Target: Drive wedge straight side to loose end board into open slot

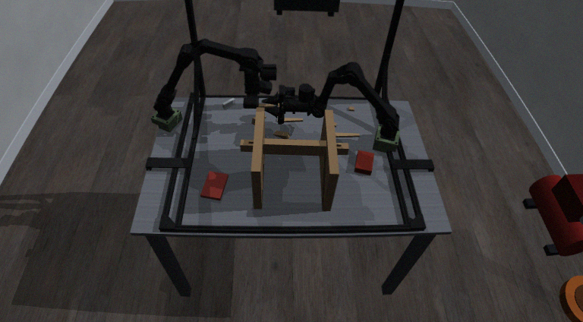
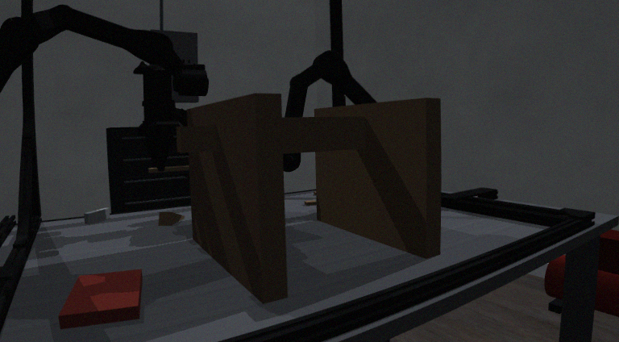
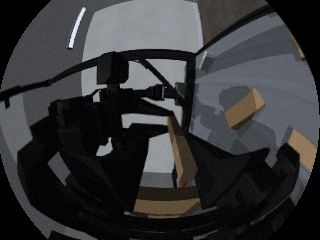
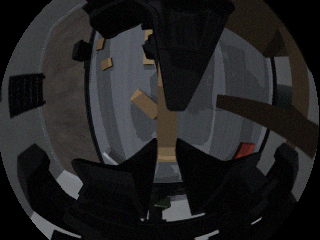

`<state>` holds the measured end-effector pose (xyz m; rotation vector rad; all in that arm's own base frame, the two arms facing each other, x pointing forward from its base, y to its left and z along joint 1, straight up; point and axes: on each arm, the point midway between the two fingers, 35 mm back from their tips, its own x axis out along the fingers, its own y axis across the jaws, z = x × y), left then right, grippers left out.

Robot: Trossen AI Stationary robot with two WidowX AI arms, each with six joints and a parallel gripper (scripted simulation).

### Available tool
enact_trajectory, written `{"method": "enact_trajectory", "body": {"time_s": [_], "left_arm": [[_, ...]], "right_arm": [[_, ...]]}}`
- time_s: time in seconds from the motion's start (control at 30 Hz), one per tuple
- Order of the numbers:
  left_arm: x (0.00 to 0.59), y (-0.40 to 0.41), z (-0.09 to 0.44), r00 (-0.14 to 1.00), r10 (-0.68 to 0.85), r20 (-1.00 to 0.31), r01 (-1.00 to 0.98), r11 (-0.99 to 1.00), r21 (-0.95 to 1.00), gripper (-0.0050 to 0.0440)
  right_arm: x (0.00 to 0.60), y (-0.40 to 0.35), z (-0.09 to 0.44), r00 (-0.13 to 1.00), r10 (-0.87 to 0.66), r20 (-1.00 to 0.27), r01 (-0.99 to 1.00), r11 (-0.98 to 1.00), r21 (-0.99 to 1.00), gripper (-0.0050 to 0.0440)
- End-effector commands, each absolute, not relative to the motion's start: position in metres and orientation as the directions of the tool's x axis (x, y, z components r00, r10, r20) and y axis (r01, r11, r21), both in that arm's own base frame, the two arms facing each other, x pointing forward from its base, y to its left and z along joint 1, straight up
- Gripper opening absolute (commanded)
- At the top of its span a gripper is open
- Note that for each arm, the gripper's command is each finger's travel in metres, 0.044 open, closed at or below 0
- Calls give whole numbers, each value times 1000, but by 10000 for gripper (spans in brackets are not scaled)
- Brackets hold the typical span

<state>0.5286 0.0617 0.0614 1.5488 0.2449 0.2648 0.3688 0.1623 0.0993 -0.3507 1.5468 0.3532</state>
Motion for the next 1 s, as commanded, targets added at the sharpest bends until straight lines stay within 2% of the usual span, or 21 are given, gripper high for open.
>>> {"method": "enact_trajectory", "body": {"time_s": [0.0,0.9,0.93,0.97], "left_arm": [[528,61,61,948,319,11,-14,5,1000,162],[528,61,61,948,319,11,-14,5,1000,0],[528,61,61,948,319,11,-14,5,1000,0],[528,61,61,948,319,11,-14,5,1000,0]], "right_arm": [[370,163,100,0,0,-1000,-435,900,0,0],[370,163,100,0,0,-1000,-435,900,0,0],[370,163,100,0,0,-1000,-435,900,0,24],[370,163,100,0,0,-1000,-435,900,0,24]]}}
